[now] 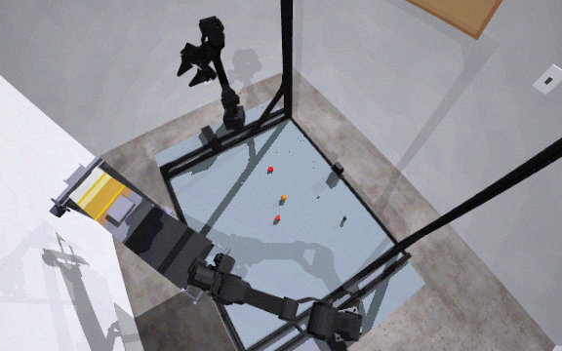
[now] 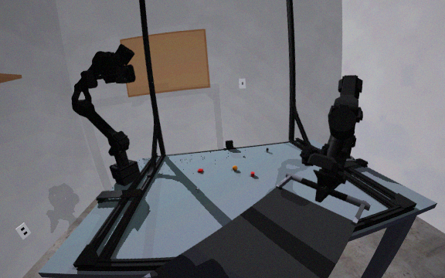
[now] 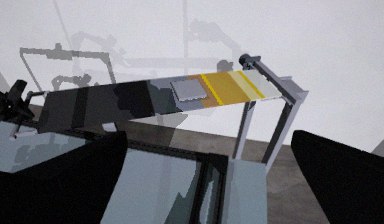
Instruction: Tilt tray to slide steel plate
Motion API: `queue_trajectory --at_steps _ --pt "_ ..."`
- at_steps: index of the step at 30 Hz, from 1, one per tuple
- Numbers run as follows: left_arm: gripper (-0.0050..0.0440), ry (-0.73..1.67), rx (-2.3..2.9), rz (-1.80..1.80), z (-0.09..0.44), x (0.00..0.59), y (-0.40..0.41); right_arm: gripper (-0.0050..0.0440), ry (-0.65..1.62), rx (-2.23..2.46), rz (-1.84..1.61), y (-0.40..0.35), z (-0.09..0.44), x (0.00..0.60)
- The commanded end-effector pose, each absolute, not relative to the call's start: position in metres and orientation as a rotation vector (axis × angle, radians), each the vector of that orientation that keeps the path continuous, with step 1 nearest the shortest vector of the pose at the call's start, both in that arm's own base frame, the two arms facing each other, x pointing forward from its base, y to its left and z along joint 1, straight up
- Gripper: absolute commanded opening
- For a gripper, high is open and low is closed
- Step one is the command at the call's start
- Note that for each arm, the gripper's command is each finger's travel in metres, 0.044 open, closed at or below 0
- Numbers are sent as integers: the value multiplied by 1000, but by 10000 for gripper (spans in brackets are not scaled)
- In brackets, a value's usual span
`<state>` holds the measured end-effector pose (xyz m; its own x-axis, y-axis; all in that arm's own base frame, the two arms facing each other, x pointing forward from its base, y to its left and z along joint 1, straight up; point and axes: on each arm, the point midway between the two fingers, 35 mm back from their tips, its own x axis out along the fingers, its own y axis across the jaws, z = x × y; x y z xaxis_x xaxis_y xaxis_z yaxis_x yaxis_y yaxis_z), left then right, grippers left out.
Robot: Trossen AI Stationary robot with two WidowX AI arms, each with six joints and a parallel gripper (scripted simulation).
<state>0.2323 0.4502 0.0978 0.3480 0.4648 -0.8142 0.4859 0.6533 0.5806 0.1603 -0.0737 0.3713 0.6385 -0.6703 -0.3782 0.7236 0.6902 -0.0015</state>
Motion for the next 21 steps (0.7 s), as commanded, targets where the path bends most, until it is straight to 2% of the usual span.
queue_trajectory --at_steps 1,21 --pt "0 1247 955 20 123 234 452 440 364 157 -802 -74 372 160" --pt "0 1240 965 32 137 235 454 440 364 157 -802 -74 372 160"
